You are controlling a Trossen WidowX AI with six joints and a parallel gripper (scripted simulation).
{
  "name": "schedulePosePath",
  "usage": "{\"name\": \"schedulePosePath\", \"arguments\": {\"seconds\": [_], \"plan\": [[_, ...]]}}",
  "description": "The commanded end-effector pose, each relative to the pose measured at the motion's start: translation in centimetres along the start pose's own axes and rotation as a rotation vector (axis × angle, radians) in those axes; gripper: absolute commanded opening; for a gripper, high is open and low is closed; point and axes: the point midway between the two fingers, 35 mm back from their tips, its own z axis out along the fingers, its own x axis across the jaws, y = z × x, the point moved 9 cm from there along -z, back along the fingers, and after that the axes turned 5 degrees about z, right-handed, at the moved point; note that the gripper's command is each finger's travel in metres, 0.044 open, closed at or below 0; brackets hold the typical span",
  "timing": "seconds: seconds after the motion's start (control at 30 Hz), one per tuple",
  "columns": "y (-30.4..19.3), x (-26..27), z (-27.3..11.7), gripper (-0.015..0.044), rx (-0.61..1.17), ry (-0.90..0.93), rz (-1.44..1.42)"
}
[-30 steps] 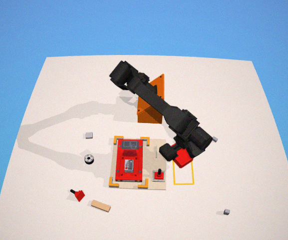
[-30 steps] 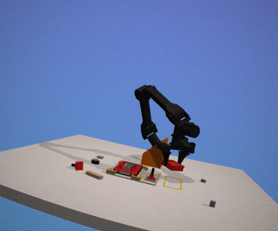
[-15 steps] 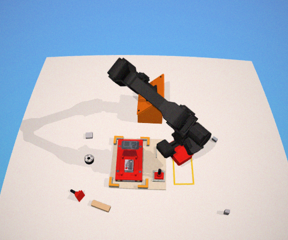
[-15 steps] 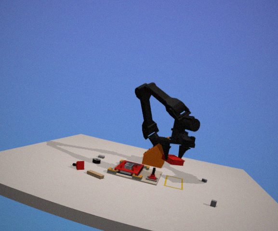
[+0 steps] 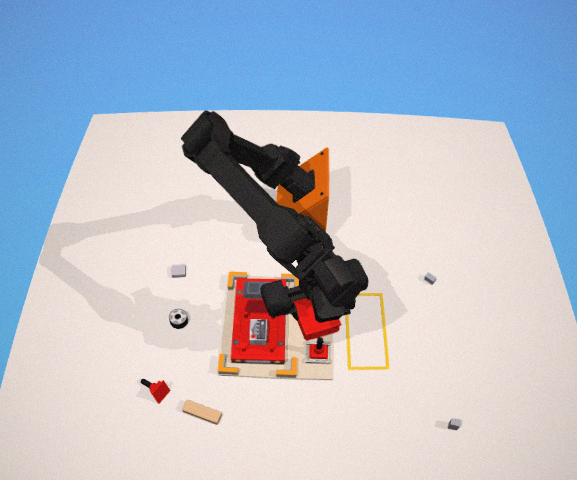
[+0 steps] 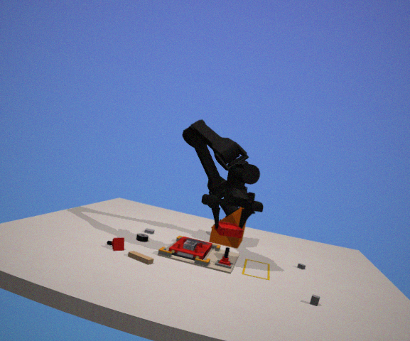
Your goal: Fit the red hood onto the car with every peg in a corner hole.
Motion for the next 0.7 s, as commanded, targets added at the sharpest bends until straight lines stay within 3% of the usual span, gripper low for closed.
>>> {"name": "schedulePosePath", "arguments": {"seconds": [0.0,0.43,0.67], "plan": [[-0.4,-2.2,-0.1,0.0,-0.008,-0.005,0.074],[-2.7,-9.6,-0.2,0.0,-0.02,-0.018,0.322],[-2.8,-9.8,0.1,0.0,-0.02,-0.019,0.335]]}}
